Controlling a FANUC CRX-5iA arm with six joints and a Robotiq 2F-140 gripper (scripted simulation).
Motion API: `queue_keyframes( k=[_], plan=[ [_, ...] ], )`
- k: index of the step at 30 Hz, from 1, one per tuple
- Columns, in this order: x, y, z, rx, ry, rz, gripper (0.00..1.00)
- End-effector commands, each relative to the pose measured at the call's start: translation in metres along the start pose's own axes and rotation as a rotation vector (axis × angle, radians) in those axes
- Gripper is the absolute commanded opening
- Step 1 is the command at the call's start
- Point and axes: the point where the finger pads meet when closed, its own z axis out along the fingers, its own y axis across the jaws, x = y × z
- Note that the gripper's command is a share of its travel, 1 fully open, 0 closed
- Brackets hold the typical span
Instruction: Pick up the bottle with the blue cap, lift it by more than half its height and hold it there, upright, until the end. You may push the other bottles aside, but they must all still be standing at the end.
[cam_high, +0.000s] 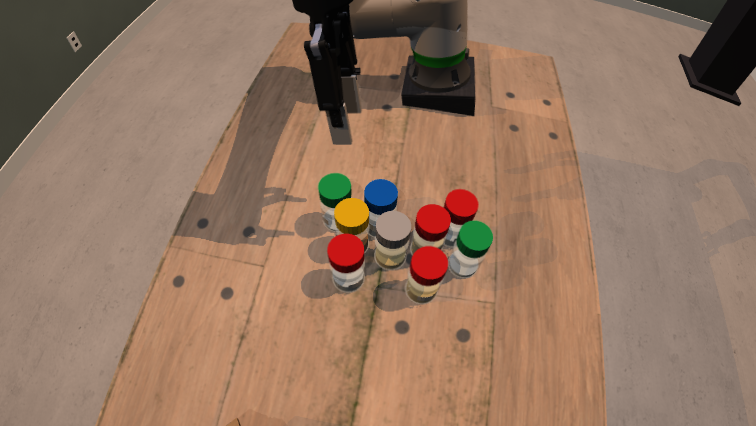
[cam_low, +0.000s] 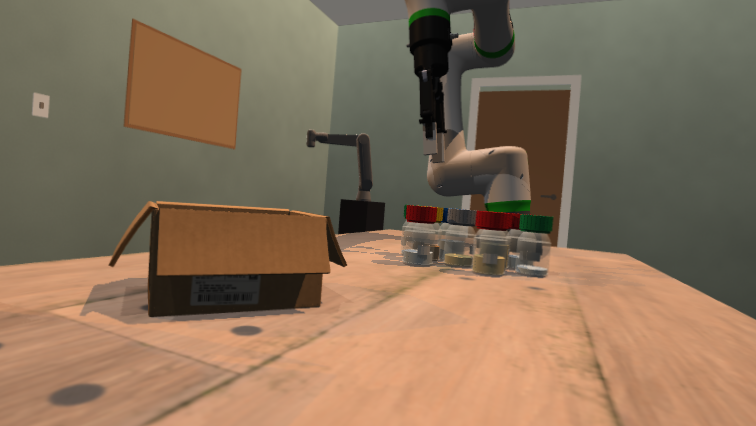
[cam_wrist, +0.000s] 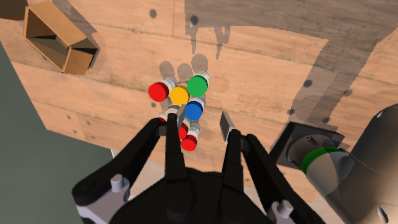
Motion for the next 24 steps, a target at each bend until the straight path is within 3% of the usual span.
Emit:
queue_keyframes(
  k=[1,8,18,24],
  plan=[
    [-0.0045,-0.0018,-0.0024,-0.008,0.012,0.119,0.51],
    [-0.0045,-0.0018,-0.0024,-0.008,0.012,0.119,0.51],
    [-0.0142,-0.0047,-0.0065,-0.021,0.031,0.366,0.51],
    [-0.0142,-0.0047,-0.0065,-0.021,0.031,0.366,0.51]
  ],
)
